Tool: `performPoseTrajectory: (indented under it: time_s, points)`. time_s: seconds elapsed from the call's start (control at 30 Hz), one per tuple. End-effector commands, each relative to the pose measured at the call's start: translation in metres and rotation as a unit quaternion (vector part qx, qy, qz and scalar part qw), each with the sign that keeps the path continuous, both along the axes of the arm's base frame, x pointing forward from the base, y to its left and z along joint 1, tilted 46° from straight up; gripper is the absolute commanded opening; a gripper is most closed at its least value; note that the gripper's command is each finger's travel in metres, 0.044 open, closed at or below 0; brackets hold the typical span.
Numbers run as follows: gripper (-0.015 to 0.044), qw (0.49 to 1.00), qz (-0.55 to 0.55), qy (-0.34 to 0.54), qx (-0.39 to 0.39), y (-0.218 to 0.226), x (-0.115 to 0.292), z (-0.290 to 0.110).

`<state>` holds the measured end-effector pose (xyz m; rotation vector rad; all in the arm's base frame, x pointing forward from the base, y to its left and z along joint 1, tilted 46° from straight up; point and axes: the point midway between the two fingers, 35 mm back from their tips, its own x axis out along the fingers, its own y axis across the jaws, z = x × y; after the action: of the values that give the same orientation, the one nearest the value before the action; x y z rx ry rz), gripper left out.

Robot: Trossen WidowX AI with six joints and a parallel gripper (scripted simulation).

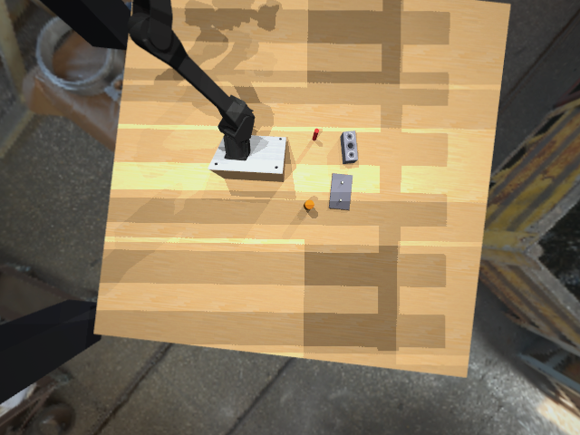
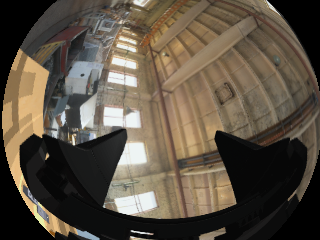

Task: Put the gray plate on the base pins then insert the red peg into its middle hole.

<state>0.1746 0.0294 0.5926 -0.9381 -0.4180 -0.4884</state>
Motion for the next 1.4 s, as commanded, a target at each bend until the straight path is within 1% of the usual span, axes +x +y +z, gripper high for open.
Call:
performPoseTrajectory:
  time_s: [0.0, 0.17, 0.27, 0.3, 0.5, 0.6, 0.7, 0.87, 1.0, 1.13, 1.17, 1.23, 1.37]
  points:
    - [0.0440, 0.999, 0.040, 0.027, -0.023, 0.037, 0.044, -0.015]
    - [0.0440, 0.993, 0.086, 0.077, -0.028, 0.065, 0.091, -0.041]
    - [0.0440, 0.989, 0.061, 0.114, -0.068, 0.064, 0.117, -0.062]
    - [0.0440, 0.988, 0.070, 0.123, -0.065, 0.067, 0.124, -0.067]
    - [0.0440, 0.975, 0.121, 0.185, -0.037, 0.081, 0.160, -0.102]
    - [0.0440, 0.963, 0.124, 0.236, -0.024, 0.079, 0.187, -0.134]
    - [0.0440, 0.954, 0.131, 0.269, -0.008, 0.078, 0.202, -0.155]
    - [0.0440, 0.918, 0.154, 0.360, 0.063, 0.072, 0.235, -0.214]
    - [0.0440, 0.851, 0.173, 0.460, 0.185, 0.062, 0.254, -0.279]
    - [0.0440, 0.755, 0.160, 0.543, 0.330, 0.048, 0.259, -0.343]
    - [0.0440, 0.727, 0.151, 0.560, 0.368, 0.044, 0.259, -0.357]
    - [0.0440, 0.653, 0.123, 0.591, 0.458, 0.034, 0.254, -0.389]
    - [0.0440, 0.502, 0.051, 0.613, 0.608, 0.019, 0.237, -0.436]
